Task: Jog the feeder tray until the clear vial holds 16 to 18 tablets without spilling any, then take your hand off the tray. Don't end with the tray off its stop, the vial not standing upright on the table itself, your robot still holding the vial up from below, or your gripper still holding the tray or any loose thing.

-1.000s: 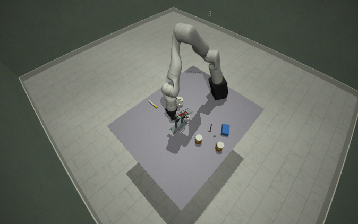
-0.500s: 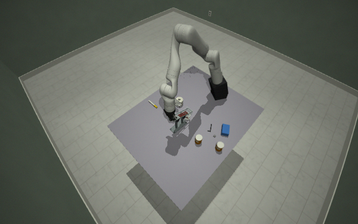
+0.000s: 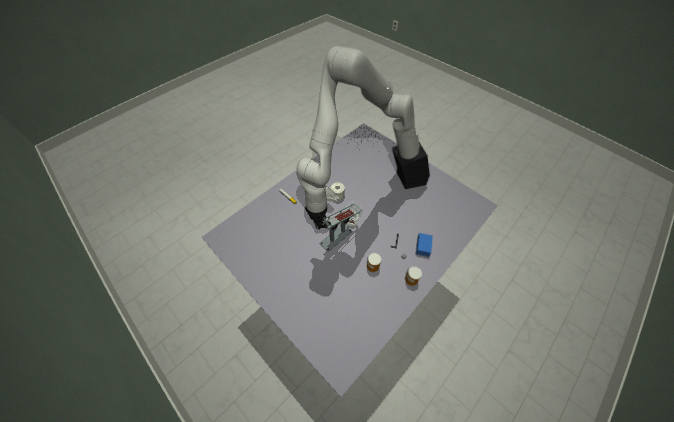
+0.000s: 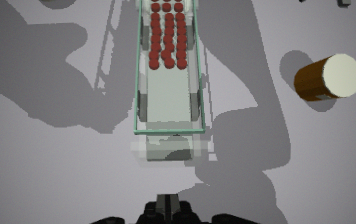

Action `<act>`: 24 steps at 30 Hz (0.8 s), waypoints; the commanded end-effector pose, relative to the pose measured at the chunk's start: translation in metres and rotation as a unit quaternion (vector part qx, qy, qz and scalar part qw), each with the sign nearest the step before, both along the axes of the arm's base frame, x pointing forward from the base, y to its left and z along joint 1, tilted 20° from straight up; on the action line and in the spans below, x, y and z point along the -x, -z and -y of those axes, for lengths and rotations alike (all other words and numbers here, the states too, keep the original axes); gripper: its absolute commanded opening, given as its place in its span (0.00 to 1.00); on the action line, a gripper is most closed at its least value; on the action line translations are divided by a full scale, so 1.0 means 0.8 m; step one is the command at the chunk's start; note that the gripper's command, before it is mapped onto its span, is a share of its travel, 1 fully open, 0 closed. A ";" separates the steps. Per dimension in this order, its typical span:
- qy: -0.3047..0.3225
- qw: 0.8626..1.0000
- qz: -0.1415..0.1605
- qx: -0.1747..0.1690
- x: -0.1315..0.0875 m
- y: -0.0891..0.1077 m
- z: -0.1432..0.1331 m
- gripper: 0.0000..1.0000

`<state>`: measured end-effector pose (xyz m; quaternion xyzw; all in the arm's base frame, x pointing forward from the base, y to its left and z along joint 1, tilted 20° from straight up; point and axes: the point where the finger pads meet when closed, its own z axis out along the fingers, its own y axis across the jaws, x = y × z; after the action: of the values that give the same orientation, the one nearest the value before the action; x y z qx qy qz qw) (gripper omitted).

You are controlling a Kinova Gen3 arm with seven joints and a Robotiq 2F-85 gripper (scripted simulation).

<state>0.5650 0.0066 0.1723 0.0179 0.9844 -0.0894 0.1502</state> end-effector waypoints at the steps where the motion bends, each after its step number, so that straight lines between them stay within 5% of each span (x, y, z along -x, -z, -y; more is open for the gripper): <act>1: -0.002 1.000 0.002 -0.003 0.004 0.004 -0.002 0.00; 12: 0.000 1.000 -0.004 -0.002 0.051 0.038 0.003 0.00; 24: 0.000 1.000 -0.003 -0.001 0.005 0.006 -0.001 0.00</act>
<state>0.5531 0.0080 0.1637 0.0159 0.9842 -0.0884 0.1525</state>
